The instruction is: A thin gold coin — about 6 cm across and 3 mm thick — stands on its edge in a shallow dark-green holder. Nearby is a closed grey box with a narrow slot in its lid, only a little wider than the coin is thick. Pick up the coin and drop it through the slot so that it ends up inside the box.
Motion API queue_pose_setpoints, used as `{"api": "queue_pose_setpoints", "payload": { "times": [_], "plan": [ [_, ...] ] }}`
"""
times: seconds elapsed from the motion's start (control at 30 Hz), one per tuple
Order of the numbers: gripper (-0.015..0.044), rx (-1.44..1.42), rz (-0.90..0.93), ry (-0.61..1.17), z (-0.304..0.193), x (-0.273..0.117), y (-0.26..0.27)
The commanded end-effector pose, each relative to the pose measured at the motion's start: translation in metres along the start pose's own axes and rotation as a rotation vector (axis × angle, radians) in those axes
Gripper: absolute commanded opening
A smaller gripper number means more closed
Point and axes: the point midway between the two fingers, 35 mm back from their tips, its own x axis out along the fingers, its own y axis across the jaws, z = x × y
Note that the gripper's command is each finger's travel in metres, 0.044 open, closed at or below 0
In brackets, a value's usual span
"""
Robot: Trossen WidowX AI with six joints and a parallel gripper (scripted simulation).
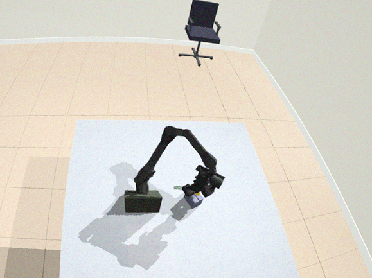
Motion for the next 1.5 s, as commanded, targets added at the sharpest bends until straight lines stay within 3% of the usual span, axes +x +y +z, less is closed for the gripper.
{"api": "queue_pose_setpoints", "payload": {
  "times": [0.0, 0.7, 0.9, 1.2, 1.47],
  "plan": [
    [0.0000, 0.007, 0.002, 0.003, -0.001, 0.003, 0.000],
    [0.0000, 0.006, 0.002, 0.003, -0.001, 0.014, 0.000],
    [0.0157, -0.001, 0.001, 0.000, 0.000, 0.011, 0.000],
    [0.0161, -0.001, 0.001, 0.000, 0.000, 0.011, 0.000],
    [0.0371, 0.000, 0.000, 0.000, 0.000, -0.009, 0.000]
  ]
}}
